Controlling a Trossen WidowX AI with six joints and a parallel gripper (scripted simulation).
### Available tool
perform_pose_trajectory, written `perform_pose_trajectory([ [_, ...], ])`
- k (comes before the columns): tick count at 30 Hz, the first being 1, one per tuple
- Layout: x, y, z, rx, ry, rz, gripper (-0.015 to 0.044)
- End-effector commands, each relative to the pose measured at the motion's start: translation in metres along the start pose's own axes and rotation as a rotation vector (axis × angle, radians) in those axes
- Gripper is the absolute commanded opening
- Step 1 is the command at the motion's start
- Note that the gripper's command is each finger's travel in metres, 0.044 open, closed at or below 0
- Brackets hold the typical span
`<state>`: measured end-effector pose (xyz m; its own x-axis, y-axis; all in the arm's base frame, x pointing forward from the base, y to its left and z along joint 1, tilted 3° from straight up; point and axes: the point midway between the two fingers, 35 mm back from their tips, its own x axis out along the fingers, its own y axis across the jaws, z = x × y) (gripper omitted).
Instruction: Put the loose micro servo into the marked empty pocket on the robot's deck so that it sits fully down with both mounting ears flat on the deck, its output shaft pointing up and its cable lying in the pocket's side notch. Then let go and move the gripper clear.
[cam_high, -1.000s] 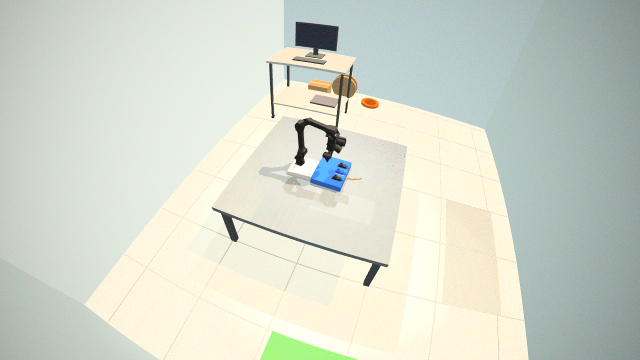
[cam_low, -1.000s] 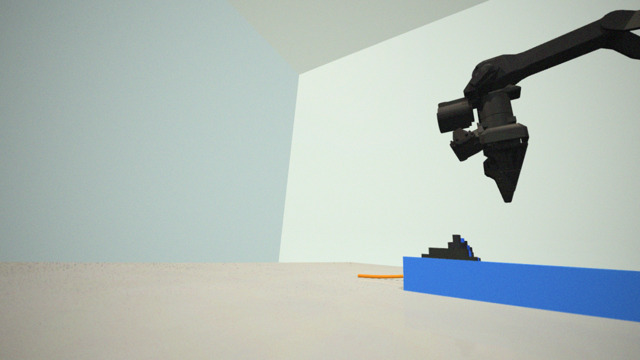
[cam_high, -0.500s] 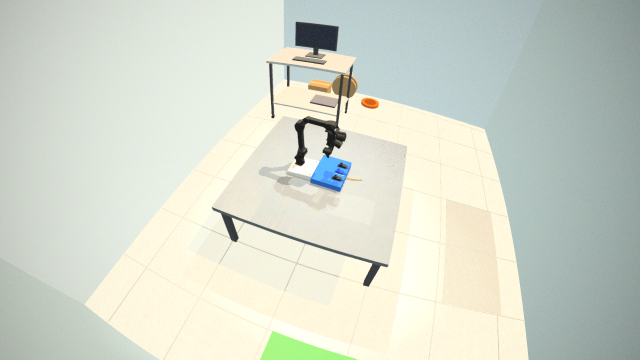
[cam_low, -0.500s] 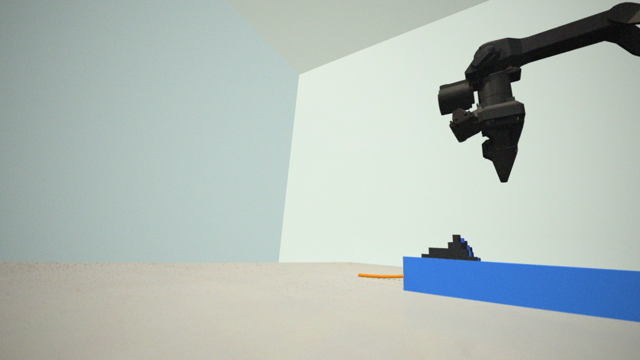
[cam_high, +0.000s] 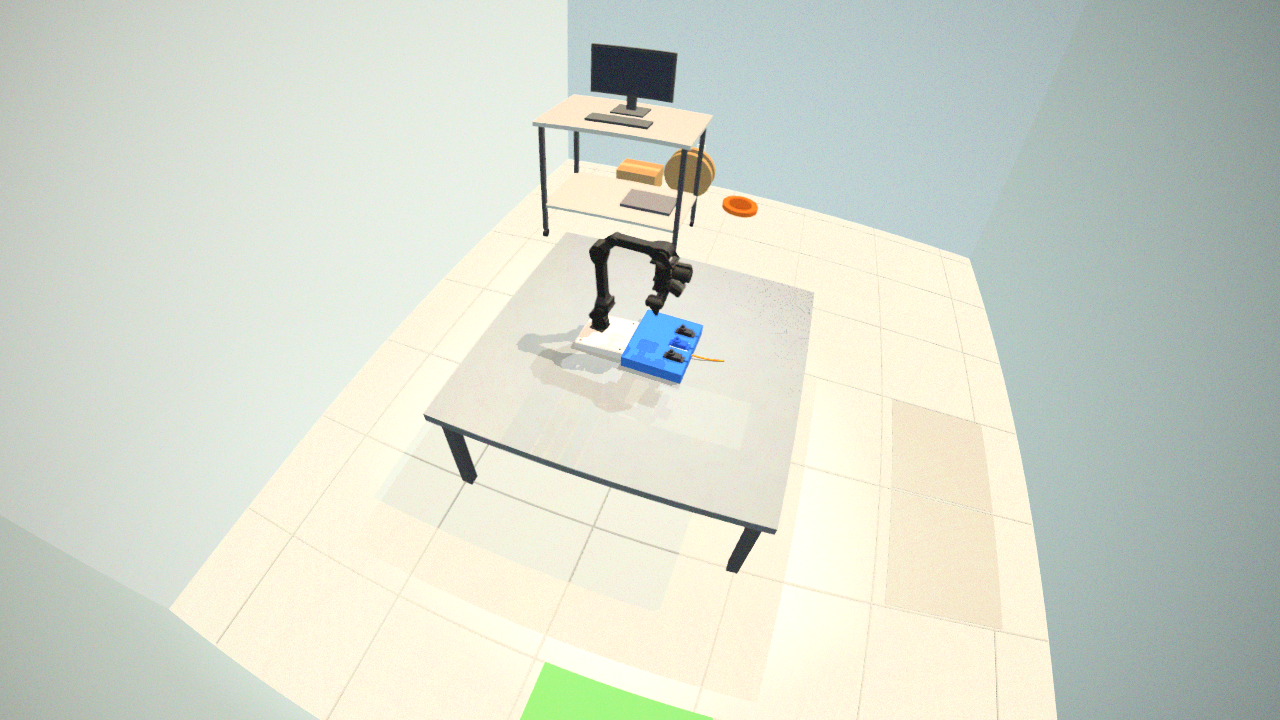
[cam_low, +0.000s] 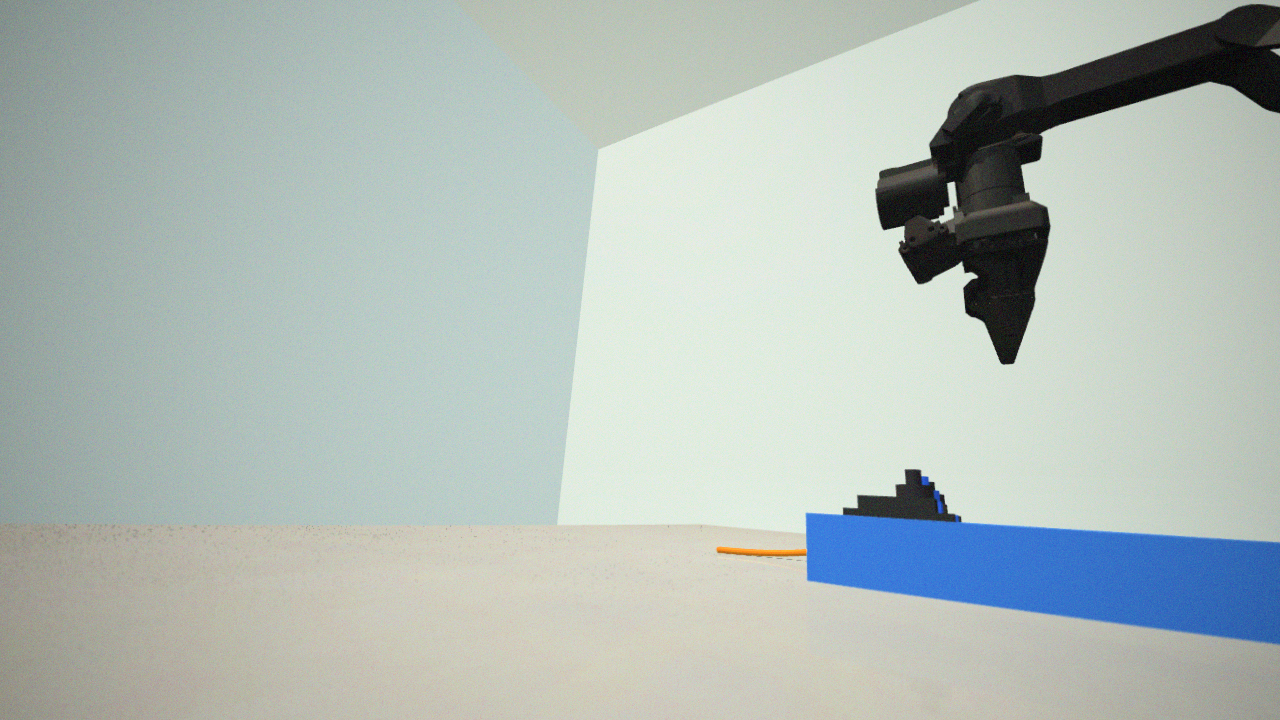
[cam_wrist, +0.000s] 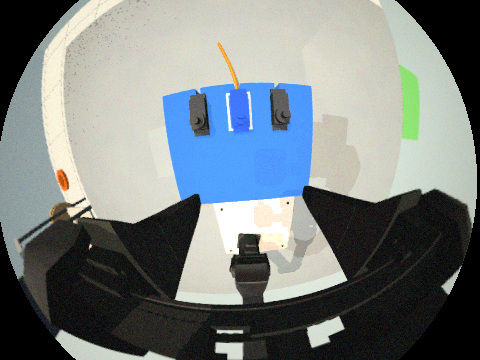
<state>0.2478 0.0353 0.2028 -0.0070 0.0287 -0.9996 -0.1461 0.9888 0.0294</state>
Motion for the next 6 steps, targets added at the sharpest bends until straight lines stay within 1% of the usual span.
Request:
perform_pose_trajectory([
  [1, -0.0004, -0.0001, -0.0002, -0.003, 0.000, 0.000, 0.0440],
  [6, -0.0004, -0.0001, -0.0002, -0.003, 0.000, 0.000, 0.0440],
])
